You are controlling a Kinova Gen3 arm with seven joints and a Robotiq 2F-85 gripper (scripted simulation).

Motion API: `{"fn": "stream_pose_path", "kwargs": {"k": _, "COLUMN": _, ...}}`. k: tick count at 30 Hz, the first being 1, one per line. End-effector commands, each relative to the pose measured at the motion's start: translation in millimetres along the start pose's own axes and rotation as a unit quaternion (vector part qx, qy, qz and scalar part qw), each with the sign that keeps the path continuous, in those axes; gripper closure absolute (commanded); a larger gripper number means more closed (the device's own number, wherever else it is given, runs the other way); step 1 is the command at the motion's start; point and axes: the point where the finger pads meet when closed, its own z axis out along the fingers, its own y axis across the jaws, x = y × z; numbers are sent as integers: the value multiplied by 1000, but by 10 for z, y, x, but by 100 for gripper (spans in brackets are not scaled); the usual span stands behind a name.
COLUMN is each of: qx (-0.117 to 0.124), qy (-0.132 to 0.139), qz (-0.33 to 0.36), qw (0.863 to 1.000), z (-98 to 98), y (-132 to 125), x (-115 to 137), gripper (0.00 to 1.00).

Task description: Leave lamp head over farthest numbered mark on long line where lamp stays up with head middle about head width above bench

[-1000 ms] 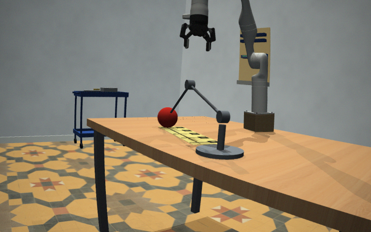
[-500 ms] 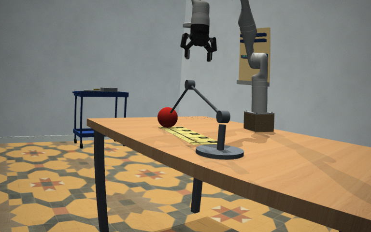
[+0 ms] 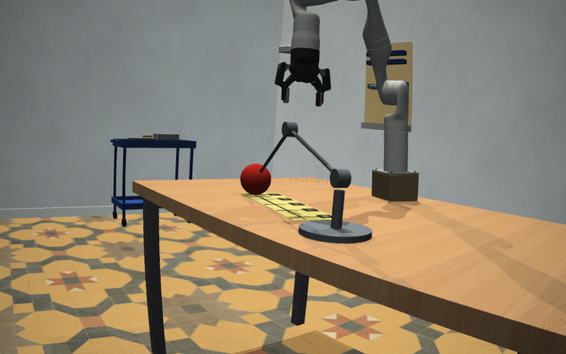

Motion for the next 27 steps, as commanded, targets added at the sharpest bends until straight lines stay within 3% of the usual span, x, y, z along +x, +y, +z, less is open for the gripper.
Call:
{"fn": "stream_pose_path", "kwargs": {"k": 1, "qx": 0, "qy": 3, "qz": 3, "qw": 1000, "z": 82, "y": -5, "x": 32, "gripper": 0}}
{"fn": "stream_pose_path", "kwargs": {"k": 27, "qx": 0, "qy": 0, "qz": 0, "qw": 1000, "z": 645, "y": 2, "x": -8, "gripper": 0}}
